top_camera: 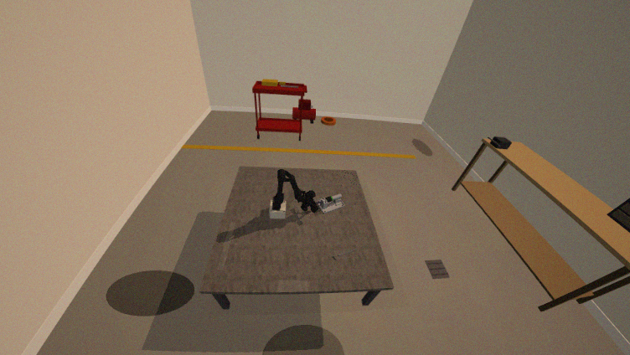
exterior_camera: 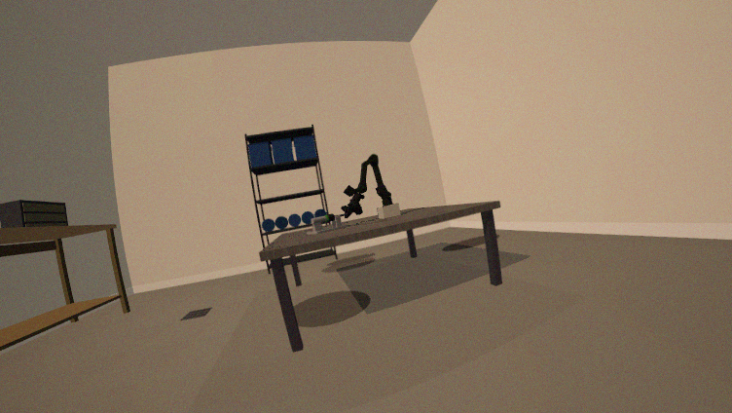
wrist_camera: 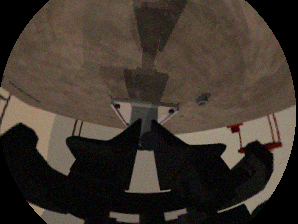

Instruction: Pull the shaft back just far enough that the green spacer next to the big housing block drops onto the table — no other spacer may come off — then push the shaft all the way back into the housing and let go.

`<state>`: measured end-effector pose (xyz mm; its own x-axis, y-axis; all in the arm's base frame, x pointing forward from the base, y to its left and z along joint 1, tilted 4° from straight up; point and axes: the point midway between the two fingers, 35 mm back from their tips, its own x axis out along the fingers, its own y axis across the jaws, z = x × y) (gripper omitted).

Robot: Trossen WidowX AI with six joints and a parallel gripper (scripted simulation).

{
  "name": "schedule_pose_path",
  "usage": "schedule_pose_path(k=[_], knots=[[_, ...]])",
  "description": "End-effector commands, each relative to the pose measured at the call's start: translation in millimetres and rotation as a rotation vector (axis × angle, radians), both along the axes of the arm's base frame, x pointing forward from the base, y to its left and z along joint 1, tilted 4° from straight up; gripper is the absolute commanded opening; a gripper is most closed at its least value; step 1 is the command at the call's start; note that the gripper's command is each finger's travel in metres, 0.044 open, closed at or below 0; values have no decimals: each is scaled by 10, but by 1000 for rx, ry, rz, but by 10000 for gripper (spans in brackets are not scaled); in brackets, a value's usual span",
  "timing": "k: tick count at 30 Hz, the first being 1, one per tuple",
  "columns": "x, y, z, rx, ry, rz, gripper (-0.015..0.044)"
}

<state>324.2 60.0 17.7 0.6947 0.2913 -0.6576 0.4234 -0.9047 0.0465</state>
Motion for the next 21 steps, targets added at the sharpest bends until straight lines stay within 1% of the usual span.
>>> schedule_pose_path(k=[1,21], knots=[[-11,2,-2,-2,0,6,0],[-32,-8,-4,-2,0,6,0]])
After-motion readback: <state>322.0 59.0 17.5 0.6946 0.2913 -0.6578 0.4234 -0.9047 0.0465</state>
